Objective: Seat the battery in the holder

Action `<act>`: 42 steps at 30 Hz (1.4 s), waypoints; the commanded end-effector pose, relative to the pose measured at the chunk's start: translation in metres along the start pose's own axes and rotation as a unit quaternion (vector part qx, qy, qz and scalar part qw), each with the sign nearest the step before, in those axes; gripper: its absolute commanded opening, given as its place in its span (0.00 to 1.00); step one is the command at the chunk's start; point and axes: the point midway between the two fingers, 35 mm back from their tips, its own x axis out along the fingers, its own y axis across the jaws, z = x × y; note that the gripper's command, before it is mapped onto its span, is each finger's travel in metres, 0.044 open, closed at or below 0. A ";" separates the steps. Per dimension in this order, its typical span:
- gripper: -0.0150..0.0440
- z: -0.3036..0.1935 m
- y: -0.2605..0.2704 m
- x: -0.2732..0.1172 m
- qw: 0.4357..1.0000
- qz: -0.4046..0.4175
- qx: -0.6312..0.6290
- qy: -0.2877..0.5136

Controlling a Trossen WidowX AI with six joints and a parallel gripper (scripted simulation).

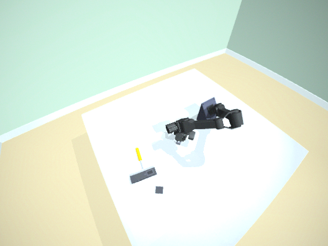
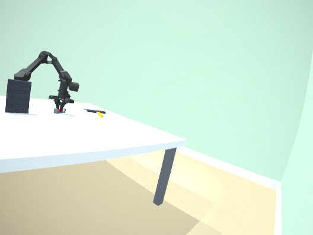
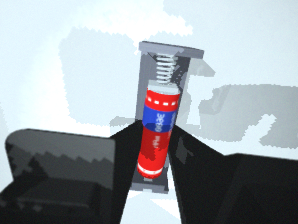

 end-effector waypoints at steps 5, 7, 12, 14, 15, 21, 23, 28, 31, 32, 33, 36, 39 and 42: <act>0.37 -0.002 0.001 0.001 1.000 0.000 -0.002 -0.001; 0.37 -0.002 0.001 0.001 1.000 -0.001 -0.002 -0.001; 0.37 -0.002 0.001 0.001 1.000 -0.001 -0.002 -0.001; 0.37 -0.002 0.001 0.001 1.000 -0.001 -0.002 -0.001; 0.41 -0.002 0.001 0.001 1.000 -0.001 -0.002 -0.001; 0.54 -0.002 0.001 0.000 1.000 -0.001 -0.002 -0.001; 0.54 -0.002 0.001 -0.003 1.000 -0.001 -0.002 -0.001; 0.54 -0.003 0.001 -0.014 1.000 -0.001 -0.002 -0.001; 0.54 -0.003 0.001 -0.014 1.000 -0.001 -0.002 -0.001; 0.58 -0.004 0.001 -0.013 1.000 0.001 0.002 -0.002; 0.63 -0.004 0.001 -0.018 1.000 0.000 0.002 -0.002; 0.76 -0.005 -0.001 -0.044 1.000 -0.003 0.001 -0.001; 0.89 -0.008 -0.001 -0.074 1.000 -0.003 -0.001 0.000; 1.00 -0.010 0.000 -0.087 1.000 -0.003 -0.001 0.000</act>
